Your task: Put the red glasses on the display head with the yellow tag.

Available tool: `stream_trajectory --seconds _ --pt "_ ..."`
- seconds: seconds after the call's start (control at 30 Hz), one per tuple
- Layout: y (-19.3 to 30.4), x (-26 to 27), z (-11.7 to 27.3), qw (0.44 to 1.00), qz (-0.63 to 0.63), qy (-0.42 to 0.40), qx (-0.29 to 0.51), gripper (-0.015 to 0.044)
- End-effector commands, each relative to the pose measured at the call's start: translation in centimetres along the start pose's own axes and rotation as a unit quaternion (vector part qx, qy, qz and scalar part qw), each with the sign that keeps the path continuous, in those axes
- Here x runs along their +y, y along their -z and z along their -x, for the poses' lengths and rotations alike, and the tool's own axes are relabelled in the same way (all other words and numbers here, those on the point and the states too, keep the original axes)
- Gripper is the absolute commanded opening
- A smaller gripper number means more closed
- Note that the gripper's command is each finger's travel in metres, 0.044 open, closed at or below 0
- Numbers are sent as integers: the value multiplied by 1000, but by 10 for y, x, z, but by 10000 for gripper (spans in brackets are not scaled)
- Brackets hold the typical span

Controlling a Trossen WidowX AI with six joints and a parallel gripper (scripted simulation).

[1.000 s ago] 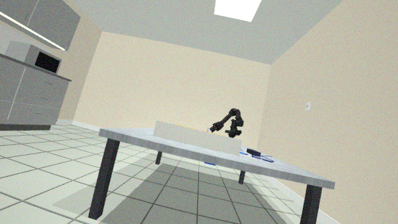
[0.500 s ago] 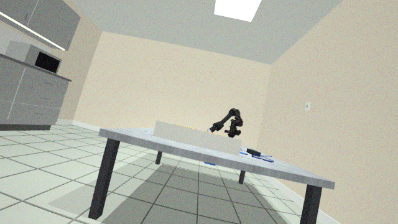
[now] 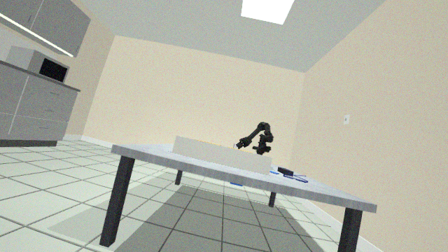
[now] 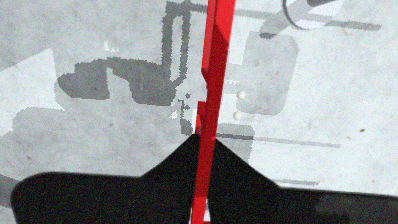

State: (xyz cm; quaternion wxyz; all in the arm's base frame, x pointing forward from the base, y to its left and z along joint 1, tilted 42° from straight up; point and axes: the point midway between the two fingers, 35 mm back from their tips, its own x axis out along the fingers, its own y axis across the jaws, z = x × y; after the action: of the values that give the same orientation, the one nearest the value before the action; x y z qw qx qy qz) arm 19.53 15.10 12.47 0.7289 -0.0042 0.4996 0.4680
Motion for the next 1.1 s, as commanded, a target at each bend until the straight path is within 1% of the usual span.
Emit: stream_trajectory --seconds 0.0,0.7,0.83,1.07 --pt "-1 0 0 1000 0 1 1 0" --pt "-9 0 1 1000 0 1 1 0" --pt "-11 -2 12 1000 0 2 2 0" --pt "-13 -2 47 1000 0 3 3 0"
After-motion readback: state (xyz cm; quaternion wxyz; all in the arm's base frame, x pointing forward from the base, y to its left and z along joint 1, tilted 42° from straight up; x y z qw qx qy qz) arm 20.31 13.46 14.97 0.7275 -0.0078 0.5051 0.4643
